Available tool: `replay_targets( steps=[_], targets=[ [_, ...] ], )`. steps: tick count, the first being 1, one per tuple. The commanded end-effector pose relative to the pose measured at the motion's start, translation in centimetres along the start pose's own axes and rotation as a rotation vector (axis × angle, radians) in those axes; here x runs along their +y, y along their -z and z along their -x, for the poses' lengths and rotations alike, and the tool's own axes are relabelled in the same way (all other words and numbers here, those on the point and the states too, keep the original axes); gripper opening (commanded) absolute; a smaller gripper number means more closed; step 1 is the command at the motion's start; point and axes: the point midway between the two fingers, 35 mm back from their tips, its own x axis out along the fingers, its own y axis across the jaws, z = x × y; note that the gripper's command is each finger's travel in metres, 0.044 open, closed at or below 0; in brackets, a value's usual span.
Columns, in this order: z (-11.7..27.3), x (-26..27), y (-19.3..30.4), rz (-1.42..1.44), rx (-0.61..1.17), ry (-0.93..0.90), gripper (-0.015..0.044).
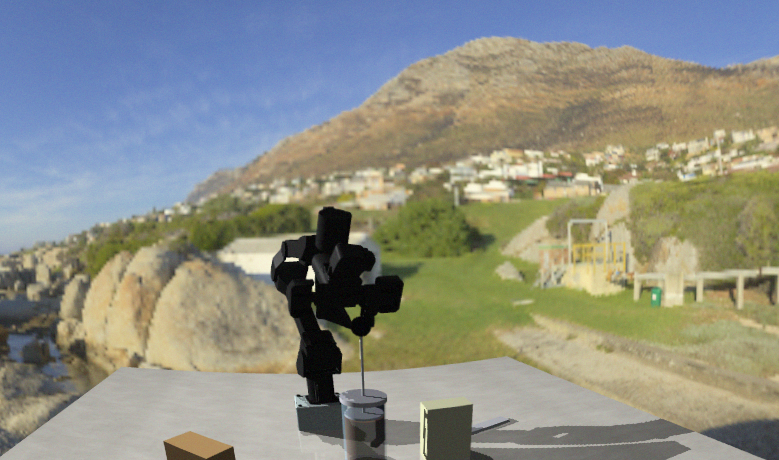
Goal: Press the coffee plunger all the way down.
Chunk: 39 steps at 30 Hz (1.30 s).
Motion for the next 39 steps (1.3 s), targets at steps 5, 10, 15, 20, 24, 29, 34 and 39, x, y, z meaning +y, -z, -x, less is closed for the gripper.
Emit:
replay_targets(
  steps=[5,10,15,20,24,29,34,39],
  targets=[
    [-1.3,0.0,2.7,0.007,0.052,-0.002,0.0128],
    [-1.7,0.0,3.4,0.007,0.052,-0.002,0.0128],
    [-2.2,0.0,4.1,0.007,0.052,-0.002,0.0128],
    [-2.7,0.0,4.8,0.007,0.051,-0.002,0.0128],
    [-3.0,0.0,5.3,0.007,0.051,-0.002,0.0128],
    [-3.5,0.0,6.0,0.007,0.051,-0.002,0.0128],
    [-4.0,0.0,6.6,0.007,0.051,-0.002,0.0128],
    [-4.5,-0.1,7.2,0.007,0.051,-0.001,0.0128]
  ],
)
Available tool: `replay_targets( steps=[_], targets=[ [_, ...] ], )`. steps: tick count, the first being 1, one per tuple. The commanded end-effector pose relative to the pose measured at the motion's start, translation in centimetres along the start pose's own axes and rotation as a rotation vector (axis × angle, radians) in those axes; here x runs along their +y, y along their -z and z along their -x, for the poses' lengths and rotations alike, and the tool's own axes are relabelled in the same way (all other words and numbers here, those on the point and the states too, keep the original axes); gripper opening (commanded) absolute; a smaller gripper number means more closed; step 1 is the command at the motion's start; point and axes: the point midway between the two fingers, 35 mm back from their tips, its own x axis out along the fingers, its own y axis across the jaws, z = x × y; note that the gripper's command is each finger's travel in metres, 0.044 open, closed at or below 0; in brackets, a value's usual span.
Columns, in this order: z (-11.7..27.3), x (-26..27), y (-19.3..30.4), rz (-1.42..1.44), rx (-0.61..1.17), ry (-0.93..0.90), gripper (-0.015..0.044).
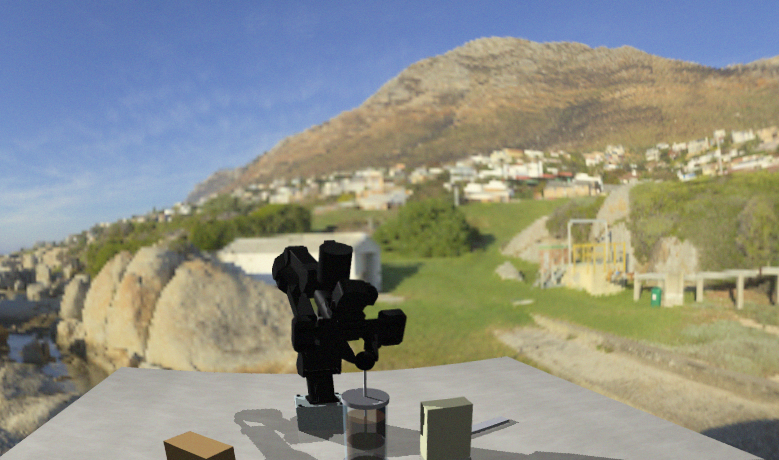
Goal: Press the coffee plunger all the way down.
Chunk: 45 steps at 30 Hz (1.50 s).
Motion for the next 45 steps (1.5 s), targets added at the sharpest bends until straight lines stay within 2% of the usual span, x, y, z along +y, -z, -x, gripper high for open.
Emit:
replay_targets(
  steps=[1,45],
  targets=[
    [-1.1,0.0,3.0,0.009,0.085,-0.001,0.0128],
    [-2.4,0.0,2.2,0.009,0.083,-0.001,0.0128]
  ],
)
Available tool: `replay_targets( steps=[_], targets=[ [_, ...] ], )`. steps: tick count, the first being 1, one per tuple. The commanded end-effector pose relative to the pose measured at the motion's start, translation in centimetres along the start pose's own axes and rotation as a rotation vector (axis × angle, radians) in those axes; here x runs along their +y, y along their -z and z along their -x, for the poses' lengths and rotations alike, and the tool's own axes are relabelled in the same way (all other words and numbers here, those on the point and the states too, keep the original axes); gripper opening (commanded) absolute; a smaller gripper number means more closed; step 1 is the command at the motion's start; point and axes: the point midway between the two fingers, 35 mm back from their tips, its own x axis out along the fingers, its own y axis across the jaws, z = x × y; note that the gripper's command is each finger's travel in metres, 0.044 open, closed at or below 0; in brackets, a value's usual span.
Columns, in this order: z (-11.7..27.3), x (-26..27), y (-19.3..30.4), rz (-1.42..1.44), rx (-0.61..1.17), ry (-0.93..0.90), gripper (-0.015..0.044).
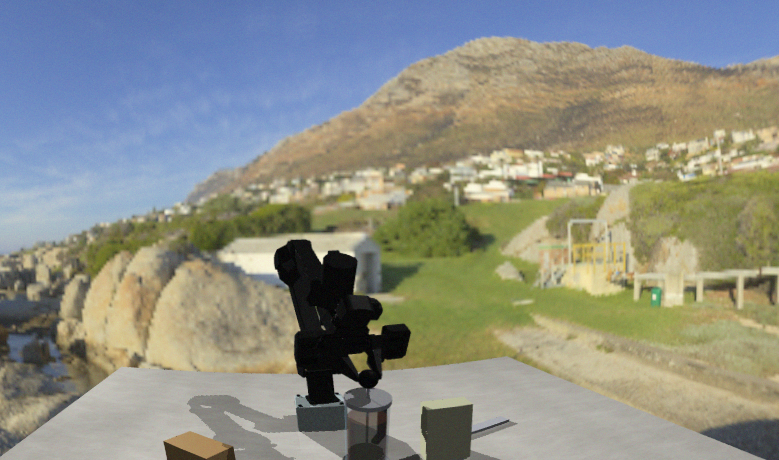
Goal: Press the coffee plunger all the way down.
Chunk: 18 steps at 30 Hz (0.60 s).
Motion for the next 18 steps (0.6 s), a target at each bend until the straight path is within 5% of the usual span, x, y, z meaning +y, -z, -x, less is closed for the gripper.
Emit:
replay_targets(
  steps=[1,18],
  targets=[
    [-0.36,0.0,0.64,0.007,0.028,0.0,0.0128],
    [-0.56,0.01,0.45,0.007,0.028,0.0,0.0128]
  ],
)
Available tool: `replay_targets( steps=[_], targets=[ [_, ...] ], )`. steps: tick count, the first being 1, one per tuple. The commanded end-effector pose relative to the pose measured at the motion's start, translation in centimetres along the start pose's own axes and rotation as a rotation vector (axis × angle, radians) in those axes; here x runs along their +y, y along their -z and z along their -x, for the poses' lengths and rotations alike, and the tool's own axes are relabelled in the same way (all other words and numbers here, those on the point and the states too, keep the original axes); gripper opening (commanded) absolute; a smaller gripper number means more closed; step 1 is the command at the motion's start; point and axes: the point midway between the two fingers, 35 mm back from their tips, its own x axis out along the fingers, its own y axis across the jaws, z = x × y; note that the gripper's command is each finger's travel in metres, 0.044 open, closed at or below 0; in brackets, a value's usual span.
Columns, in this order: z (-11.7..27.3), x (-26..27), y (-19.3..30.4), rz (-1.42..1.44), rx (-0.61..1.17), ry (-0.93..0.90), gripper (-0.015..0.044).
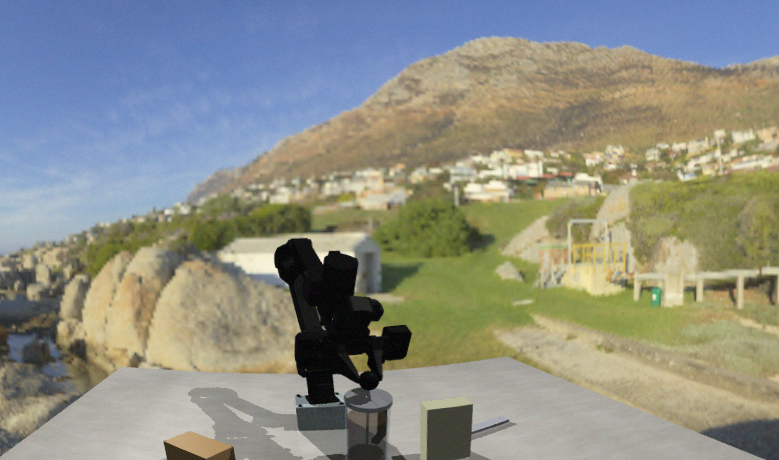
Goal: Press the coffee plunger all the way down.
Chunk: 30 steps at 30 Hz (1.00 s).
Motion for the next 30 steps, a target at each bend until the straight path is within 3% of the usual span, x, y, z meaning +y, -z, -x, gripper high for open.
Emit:
replay_targets(
  steps=[1,11,23,30],
  targets=[
    [-0.3,0.0,0.4,0.006,0.02,0.0,0.0128],
    [0.0,0.0,0.0,0.0,0.0,0.0,0.0128],
    [0.0,0.0,0.0,0.0,0.0,0.0,0.044],
    [1.2,0.1,-1.5,0.001,0.005,0.0,0.044]
  ],
)
